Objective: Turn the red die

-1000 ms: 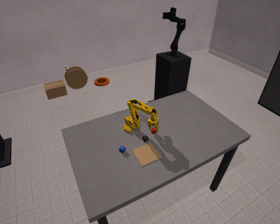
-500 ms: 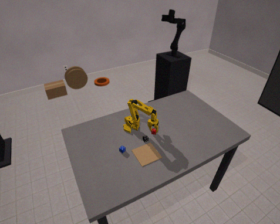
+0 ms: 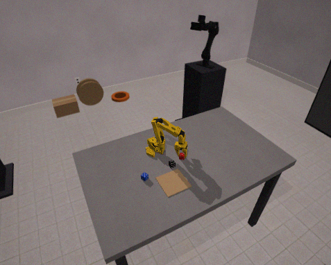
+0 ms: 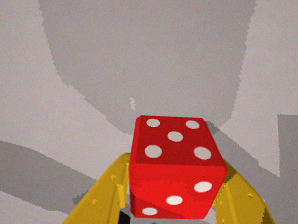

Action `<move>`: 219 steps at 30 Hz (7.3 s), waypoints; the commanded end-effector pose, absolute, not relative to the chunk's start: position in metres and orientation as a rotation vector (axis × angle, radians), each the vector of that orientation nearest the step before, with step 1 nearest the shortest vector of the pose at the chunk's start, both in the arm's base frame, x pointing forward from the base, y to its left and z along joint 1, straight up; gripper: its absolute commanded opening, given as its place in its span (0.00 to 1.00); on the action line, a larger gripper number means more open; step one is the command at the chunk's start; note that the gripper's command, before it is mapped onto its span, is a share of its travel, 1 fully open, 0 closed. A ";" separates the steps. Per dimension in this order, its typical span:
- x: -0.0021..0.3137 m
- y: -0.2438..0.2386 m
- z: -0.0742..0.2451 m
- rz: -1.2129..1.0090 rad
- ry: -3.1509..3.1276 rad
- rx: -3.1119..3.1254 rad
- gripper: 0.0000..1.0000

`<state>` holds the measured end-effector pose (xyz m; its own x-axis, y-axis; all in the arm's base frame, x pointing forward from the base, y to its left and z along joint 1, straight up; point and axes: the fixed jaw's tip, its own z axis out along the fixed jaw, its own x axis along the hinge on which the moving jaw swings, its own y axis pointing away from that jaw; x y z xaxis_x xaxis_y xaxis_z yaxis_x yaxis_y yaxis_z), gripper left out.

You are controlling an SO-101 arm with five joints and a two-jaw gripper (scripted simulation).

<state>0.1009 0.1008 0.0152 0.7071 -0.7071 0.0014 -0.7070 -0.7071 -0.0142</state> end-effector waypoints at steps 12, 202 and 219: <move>0.111 0.113 0.024 -0.062 1.165 -2.808 0.00; 0.105 0.139 0.139 0.129 2.197 -1.659 0.35; 0.106 0.151 0.134 0.206 2.575 -1.227 0.35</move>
<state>0.1032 0.1441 0.1183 -0.5783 -0.7841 -0.2251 -0.8038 0.5949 -0.0075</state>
